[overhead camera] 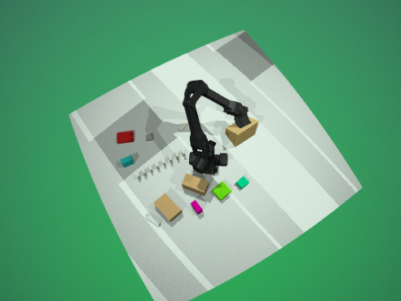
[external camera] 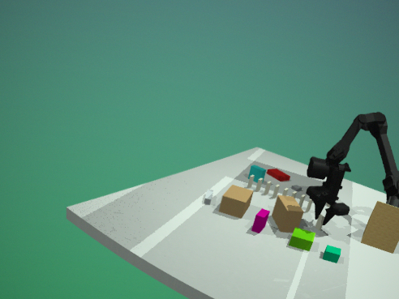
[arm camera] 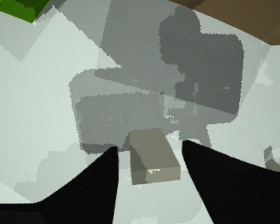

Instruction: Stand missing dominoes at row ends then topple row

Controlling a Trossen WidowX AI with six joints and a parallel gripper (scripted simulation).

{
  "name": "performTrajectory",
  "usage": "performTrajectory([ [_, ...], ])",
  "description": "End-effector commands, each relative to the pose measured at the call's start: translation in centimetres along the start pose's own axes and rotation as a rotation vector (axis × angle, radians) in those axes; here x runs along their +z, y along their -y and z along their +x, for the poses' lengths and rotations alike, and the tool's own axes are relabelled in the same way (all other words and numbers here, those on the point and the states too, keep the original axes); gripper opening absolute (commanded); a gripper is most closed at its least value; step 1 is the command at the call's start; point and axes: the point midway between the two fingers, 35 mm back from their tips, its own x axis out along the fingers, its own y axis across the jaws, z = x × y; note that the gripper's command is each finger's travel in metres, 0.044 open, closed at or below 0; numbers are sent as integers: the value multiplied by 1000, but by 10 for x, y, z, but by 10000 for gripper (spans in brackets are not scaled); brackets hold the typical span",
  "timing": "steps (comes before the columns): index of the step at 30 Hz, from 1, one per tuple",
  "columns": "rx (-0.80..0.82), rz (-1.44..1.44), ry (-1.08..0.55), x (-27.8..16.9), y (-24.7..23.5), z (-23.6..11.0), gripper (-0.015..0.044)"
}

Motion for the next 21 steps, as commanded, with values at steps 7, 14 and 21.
performTrajectory([
  [7, -2, -4, -3, -1, 0, 1, 107],
  [14, 5, 2, 35, 10, -1, -28, 107],
  [21, 8, -2, 16, 7, 0, -109, 107],
])
